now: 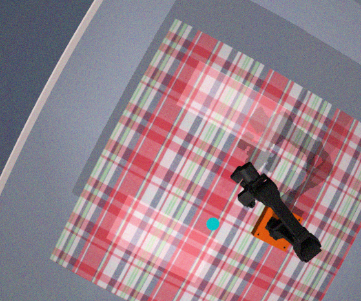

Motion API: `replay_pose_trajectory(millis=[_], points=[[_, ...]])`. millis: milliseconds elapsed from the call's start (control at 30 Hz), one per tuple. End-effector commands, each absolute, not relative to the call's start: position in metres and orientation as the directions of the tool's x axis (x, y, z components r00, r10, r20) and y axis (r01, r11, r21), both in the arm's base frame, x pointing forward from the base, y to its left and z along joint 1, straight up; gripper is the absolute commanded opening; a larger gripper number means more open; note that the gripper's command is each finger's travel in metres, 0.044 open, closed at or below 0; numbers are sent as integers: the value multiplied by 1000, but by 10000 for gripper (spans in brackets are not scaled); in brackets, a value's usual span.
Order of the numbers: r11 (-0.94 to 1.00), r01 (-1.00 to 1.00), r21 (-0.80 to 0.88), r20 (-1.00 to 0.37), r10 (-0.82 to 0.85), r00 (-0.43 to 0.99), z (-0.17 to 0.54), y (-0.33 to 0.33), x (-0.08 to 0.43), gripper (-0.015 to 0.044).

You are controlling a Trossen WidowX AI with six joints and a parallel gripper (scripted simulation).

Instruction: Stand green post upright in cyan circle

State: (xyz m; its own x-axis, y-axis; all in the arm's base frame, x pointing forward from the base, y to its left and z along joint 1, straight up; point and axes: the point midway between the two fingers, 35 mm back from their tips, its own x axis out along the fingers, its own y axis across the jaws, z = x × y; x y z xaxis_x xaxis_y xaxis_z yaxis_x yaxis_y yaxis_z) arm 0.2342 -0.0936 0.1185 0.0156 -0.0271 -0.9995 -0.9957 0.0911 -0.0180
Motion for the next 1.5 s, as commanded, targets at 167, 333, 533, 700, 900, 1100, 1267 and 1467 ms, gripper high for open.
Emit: replay_pose_trajectory(millis=[167,333,533,700,900,1100,1267,1467], points=[[117,-993,-10,-1000,-27,7,119,-69,245,22],[131,-991,-12,-1000,-25,9,120,-55,250,22],[146,-989,-15,-1000,-23,12,121,-38,255,22],[160,-987,-17,-1000,-21,13,122,-23,259,22],[175,-984,-18,-1000,-18,15,123,-5,262,22],[191,-981,-19,-1000,-15,17,125,13,263,22],[204,-979,-20,-1000,-12,18,126,29,264,22],[220,-975,-21,-1000,-9,19,127,48,263,22]])
